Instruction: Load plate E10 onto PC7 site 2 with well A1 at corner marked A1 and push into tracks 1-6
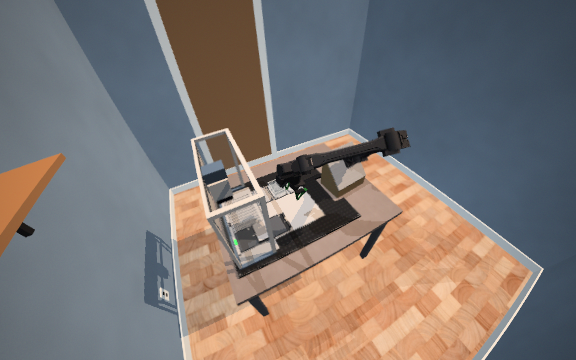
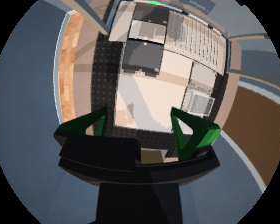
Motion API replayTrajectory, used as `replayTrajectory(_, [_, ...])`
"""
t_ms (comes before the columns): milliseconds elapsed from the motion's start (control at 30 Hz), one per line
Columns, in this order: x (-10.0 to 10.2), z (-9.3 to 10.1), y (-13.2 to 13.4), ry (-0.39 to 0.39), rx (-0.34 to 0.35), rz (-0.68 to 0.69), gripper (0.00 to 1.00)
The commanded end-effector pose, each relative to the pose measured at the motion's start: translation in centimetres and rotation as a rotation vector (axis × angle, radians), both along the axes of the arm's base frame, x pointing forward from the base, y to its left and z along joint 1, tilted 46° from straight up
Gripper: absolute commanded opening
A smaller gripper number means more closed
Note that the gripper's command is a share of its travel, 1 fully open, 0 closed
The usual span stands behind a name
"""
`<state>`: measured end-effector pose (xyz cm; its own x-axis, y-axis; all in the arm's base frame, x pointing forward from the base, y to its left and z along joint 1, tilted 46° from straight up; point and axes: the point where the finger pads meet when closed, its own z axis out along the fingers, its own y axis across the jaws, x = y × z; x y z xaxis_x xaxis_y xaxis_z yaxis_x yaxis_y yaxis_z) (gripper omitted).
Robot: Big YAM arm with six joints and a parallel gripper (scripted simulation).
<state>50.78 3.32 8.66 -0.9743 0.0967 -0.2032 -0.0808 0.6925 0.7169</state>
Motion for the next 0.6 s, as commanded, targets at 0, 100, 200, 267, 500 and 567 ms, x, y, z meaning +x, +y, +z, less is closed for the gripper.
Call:
replayTrajectory(0, [1.1, 2.6, -2.3, -0.065, 0.0, -0.083, 1.0])
replayTrajectory(100, [1.1, 3.5, -3.2, -0.121, 0.006, -0.139, 1.0])
replayTrajectory(200, [1.1, 4.3, -4.0, -0.178, 0.011, -0.195, 1.0])
replayTrajectory(267, [1.0, 4.9, -4.6, -0.215, 0.014, -0.232, 1.0])
replayTrajectory(500, [1.1, 4.9, -2.7, -0.344, 0.032, -0.332, 1.0])
replayTrajectory(567, [1.1, 4.9, -2.7, -0.344, 0.032, -0.332, 1.0])
